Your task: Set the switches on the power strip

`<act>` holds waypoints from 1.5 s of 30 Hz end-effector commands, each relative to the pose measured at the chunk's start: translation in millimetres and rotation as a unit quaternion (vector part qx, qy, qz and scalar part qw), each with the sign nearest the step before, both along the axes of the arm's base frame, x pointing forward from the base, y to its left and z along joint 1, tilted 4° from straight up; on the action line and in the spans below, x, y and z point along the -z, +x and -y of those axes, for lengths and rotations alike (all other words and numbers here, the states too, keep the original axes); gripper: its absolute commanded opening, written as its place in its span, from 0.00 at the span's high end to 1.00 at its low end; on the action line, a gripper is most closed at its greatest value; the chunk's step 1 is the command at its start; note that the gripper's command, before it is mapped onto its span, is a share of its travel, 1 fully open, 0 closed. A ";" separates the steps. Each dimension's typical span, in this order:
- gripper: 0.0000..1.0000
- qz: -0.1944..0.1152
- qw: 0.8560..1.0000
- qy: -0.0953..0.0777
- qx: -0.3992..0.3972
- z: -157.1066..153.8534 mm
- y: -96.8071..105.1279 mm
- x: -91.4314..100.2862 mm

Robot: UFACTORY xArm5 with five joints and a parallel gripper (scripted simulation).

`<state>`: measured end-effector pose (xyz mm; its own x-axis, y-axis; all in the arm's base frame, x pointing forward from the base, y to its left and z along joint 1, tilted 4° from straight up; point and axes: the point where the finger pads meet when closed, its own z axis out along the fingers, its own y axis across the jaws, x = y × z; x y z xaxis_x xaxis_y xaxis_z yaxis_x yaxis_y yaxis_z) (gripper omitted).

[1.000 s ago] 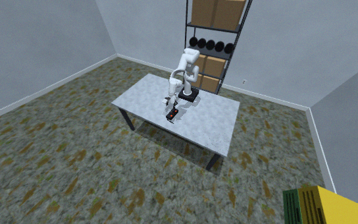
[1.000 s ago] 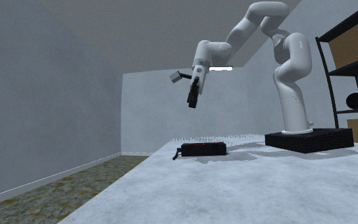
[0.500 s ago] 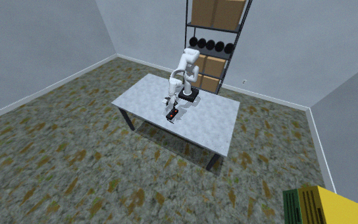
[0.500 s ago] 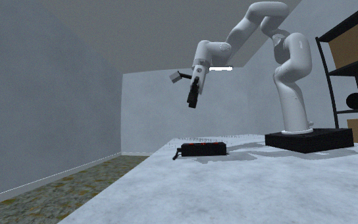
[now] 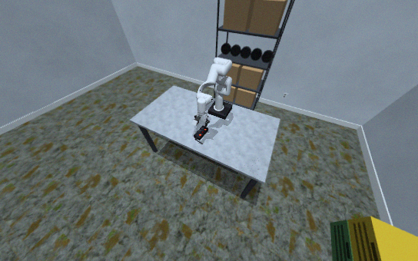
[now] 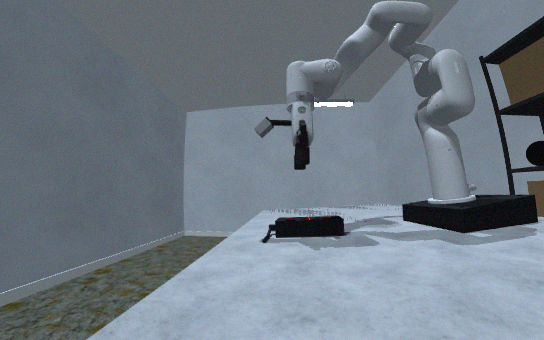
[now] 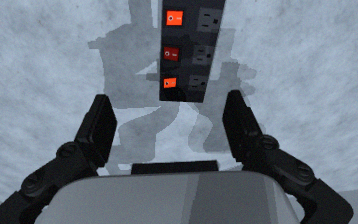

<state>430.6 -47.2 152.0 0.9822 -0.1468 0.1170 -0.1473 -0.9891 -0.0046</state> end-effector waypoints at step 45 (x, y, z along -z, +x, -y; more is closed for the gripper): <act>1.00 -0.026 0.998 0.007 0.049 8.8 -12.2 68.2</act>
<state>417.3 -55.8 82.7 0.9680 -0.2436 0.0597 -0.2436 -0.9699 -0.0068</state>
